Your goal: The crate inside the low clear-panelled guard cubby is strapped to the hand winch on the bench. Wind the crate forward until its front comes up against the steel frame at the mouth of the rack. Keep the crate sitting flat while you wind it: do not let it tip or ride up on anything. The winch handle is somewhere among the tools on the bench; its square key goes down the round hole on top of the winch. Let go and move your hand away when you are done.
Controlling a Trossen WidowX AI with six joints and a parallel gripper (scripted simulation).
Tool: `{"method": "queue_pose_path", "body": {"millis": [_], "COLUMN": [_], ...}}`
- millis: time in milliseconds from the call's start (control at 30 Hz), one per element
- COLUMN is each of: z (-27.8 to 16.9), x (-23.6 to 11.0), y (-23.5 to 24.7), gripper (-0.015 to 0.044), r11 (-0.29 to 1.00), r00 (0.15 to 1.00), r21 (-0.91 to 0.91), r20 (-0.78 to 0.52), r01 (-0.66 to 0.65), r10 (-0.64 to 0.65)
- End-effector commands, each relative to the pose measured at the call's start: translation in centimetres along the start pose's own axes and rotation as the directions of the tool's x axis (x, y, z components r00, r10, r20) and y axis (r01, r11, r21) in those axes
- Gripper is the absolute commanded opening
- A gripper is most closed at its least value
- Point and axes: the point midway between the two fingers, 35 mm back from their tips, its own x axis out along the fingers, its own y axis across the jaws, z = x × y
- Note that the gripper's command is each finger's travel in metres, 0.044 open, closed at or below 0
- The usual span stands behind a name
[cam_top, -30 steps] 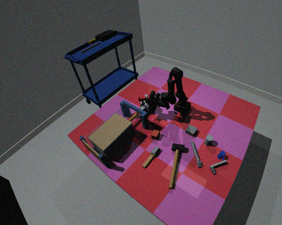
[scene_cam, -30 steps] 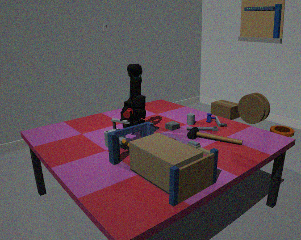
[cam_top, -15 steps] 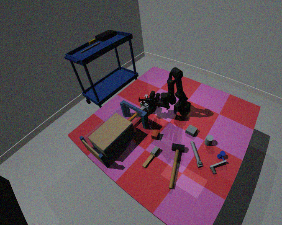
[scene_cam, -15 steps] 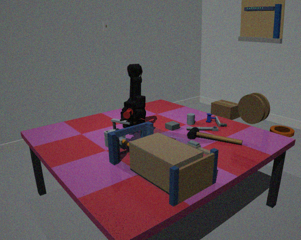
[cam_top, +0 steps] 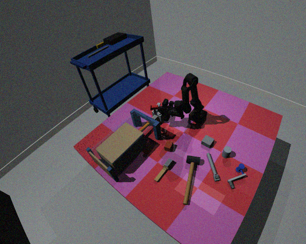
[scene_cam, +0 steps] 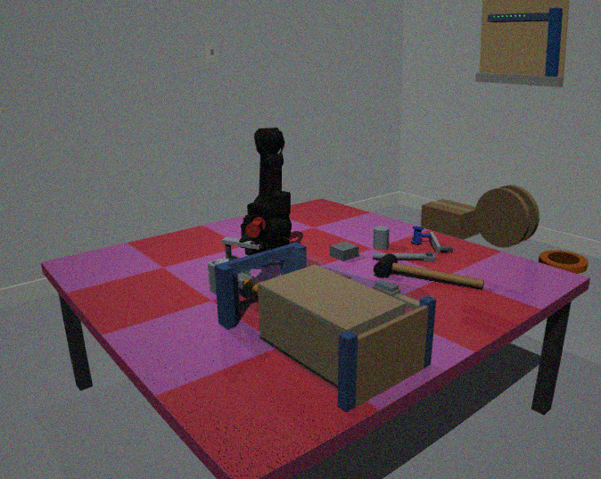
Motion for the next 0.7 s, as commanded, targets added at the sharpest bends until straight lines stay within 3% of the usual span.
{"method": "queue_pose_path", "body": {"millis": [0, 667], "z": [-0.01, -0.01], "x": [0.01, 0.03], "y": [0.04, -0.27], "gripper": [0.0, 0.0], "r11": [1.0, 1.0], "r00": [1.0, 1.0], "r21": [0.008, 0.008], "r20": [-0.001, 0.0], "r01": [-0.002, 0.004], "r10": [0.002, -0.004]}}
